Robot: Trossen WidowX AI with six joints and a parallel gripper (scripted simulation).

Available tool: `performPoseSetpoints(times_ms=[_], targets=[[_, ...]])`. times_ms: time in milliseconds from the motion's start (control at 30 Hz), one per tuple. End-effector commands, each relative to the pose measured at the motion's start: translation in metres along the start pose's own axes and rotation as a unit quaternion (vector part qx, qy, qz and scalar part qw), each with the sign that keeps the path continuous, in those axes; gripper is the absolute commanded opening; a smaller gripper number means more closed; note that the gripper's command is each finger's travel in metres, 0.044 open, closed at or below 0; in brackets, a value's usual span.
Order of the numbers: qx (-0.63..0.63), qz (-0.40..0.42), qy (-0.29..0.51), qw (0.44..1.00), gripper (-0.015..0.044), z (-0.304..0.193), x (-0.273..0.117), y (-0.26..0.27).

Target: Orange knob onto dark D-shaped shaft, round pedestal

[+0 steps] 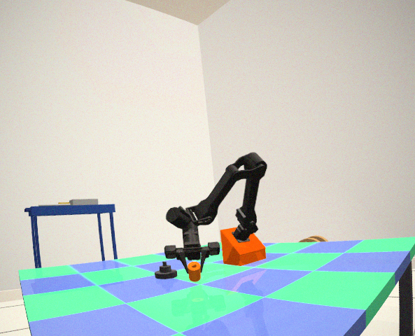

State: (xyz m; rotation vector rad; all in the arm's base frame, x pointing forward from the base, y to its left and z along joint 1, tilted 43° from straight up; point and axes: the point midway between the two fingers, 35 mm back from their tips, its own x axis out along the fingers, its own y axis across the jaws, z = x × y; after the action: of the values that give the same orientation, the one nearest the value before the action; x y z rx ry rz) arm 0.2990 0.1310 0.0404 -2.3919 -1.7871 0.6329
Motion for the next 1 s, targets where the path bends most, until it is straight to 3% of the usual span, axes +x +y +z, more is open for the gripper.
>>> performPoseSetpoints(times_ms=[0,967], targets=[[0.005,-0.003,0.028,1.000,0.0179,0.005,-0.002,-0.001],[-0.024,-0.006,0.110,0.994,0.0179,0.016,-0.006,-0.001]])
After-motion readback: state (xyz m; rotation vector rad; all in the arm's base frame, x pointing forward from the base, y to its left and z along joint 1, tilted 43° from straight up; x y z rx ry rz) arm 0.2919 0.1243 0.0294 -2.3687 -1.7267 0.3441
